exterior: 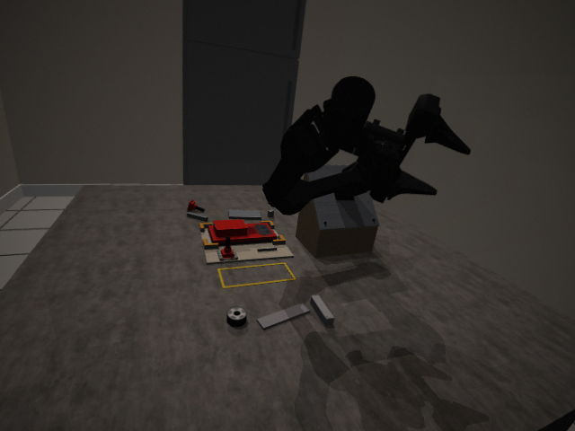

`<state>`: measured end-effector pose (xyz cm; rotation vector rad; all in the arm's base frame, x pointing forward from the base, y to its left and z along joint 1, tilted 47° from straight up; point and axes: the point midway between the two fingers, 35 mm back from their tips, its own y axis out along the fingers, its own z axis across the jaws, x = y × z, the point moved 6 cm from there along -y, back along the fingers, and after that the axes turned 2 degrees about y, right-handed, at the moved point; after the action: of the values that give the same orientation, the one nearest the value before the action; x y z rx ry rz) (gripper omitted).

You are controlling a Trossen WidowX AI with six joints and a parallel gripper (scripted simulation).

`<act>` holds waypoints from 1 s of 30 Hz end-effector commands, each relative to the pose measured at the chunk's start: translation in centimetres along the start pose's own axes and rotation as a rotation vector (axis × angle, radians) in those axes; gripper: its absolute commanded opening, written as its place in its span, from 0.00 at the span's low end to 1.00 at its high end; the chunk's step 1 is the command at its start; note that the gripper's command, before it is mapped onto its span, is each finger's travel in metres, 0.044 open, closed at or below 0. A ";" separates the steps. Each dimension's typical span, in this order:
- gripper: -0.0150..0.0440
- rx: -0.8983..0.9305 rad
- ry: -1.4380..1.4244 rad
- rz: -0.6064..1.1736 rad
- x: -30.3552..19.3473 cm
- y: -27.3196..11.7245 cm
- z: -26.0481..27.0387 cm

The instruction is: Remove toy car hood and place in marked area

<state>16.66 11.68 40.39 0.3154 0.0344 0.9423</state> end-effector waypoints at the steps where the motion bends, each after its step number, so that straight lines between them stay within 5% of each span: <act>1: 1.00 0.001 -0.005 0.008 0.0 0.1 0.0; 17: 1.00 0.072 -0.465 0.819 -14.9 12.0 3.5; 30: 1.00 0.327 -0.822 1.501 -31.8 8.8 4.5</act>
<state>-7.94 -6.84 44.72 0.9805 -0.8542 2.1106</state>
